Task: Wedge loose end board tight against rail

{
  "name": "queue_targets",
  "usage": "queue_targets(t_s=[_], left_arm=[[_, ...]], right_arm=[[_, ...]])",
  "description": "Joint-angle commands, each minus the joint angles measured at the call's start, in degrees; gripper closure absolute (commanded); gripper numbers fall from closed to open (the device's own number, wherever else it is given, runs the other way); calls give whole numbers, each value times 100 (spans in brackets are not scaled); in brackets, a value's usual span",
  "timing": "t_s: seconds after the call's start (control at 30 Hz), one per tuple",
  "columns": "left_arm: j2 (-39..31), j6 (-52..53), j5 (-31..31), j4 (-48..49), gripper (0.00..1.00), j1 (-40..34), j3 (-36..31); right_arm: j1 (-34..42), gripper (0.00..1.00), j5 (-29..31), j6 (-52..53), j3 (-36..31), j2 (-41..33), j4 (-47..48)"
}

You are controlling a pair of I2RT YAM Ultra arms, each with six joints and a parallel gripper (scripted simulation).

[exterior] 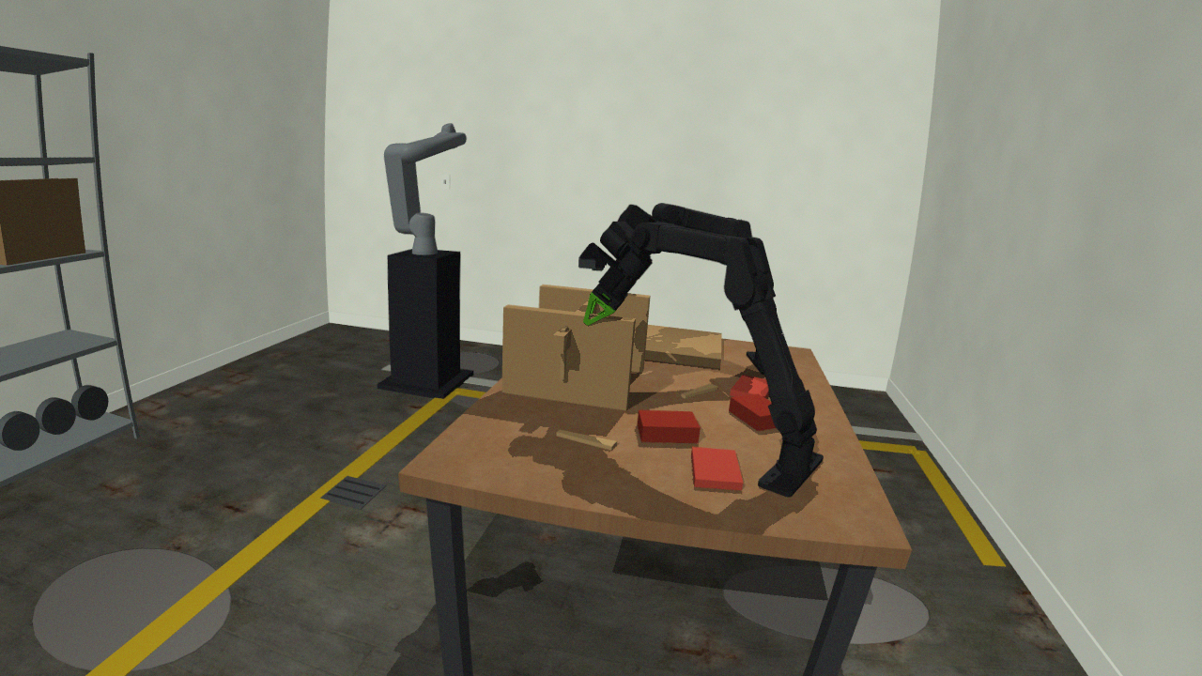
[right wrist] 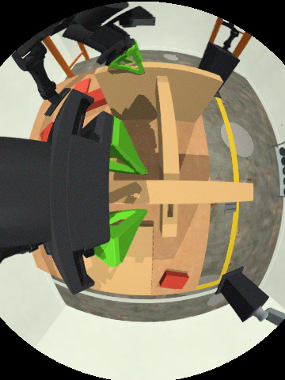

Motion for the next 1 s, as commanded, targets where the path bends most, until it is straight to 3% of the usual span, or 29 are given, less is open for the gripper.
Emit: queue_targets(t_s=[0.0,0.2,0.23,0.43,0.97], left_arm=[[-313,51,-74,228,100,45,166],[-313,51,-74,228,100,45,166],[-313,51,-74,228,100,45,166],[-313,51,-74,228,100,45,166],[-313,51,-74,228,100,45,166]], right_arm=[[-4,56,67,-28,709,104,-655],[-1,56,67,-40,1857,525,-1392],[0,56,68,-24,2055,641,-1181],[12,56,69,8,2593,882,-1489],[24,56,70,21,2849,1000,-1703]])
